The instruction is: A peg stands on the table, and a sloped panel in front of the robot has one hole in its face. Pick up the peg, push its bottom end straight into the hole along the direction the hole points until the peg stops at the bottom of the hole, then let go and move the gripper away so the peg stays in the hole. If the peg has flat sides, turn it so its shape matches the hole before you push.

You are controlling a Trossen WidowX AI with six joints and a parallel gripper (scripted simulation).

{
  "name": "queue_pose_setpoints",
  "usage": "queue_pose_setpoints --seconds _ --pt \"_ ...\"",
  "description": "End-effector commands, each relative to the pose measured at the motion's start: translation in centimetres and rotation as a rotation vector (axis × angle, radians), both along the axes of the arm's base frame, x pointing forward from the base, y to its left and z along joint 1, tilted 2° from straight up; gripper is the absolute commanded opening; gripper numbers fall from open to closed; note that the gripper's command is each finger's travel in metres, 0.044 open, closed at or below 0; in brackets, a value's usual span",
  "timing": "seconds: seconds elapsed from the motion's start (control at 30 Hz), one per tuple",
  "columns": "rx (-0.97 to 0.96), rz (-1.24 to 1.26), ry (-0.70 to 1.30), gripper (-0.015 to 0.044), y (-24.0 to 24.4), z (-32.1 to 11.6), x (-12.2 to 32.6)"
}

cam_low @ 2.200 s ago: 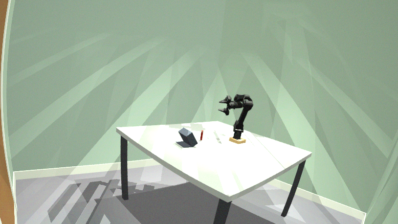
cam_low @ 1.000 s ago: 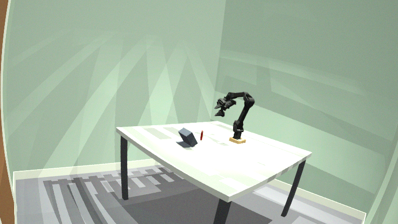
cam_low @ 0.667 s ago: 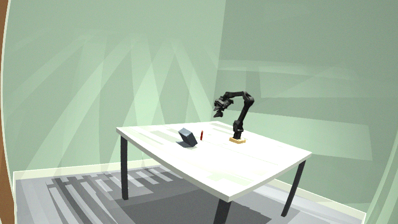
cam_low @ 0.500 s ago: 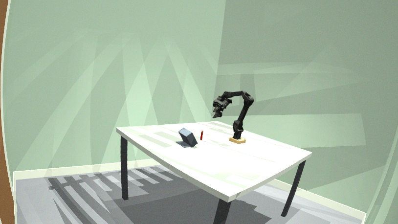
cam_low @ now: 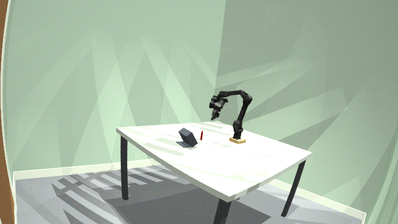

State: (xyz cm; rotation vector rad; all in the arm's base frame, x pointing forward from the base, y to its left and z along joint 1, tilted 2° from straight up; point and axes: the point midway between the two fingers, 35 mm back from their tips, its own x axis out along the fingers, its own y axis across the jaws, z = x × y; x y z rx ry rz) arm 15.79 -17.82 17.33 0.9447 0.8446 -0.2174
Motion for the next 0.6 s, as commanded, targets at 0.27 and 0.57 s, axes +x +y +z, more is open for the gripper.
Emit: queue_pose_setpoints --seconds 0.27,0.57 --pt "-0.039 0.127 0.106 0.044 0.2 -0.9 1.9" --pt "-0.08 0.223 0.186 0.044 0.5 -1.8 3.5"
